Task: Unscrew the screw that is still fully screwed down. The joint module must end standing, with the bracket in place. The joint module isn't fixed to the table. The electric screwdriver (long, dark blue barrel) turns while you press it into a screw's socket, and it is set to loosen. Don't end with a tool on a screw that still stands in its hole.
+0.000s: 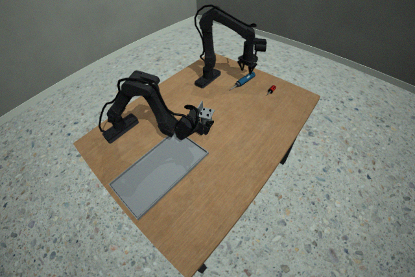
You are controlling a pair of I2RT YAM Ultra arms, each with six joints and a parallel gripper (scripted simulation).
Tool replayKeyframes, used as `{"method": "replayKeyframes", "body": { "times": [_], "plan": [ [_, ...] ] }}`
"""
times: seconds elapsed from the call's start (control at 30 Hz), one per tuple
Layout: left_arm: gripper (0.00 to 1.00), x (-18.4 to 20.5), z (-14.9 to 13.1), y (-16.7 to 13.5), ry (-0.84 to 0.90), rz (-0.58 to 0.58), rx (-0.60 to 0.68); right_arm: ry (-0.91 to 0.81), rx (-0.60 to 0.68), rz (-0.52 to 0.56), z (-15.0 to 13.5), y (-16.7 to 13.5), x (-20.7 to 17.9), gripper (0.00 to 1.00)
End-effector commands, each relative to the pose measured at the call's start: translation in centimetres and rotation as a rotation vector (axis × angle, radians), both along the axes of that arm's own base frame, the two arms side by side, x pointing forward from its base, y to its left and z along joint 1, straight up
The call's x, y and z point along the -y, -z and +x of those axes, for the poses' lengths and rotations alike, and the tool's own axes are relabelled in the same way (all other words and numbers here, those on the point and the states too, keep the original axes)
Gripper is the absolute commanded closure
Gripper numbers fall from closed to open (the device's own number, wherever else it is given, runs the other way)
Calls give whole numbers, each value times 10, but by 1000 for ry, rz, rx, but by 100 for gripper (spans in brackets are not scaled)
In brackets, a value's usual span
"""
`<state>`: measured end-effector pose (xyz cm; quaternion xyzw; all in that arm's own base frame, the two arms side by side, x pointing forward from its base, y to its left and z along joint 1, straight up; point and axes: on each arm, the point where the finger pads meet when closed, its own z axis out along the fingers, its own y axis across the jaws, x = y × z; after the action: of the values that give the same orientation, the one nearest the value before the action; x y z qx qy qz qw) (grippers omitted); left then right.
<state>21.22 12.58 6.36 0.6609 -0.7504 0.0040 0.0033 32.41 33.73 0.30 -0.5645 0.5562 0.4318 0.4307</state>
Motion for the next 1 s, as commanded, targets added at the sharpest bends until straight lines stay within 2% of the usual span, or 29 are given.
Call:
{"method": "replayKeyframes", "body": {
  "times": [0.0,0.2,0.23,0.6,0.63,0.97],
  "plan": [
    [35,-3,2,-4,-6,16,9,-15,30,21,4,-18,-10,14],
    [35,-3,2,-4,-6,16,9,-10,27,19,5,-17,-8,14],
    [35,-3,2,-4,-6,16,9,-5,9,6,1,-6,-3,14],
    [35,-3,2,-4,-6,16,9,-5,9,6,1,-6,-3,14],
    [35,-3,2,-4,-6,16,9,-9,22,17,4,-16,-7,14],
    [35,-3,2,-4,-6,16,9,-4,6,5,0,-5,-2,14]
  ]
}}
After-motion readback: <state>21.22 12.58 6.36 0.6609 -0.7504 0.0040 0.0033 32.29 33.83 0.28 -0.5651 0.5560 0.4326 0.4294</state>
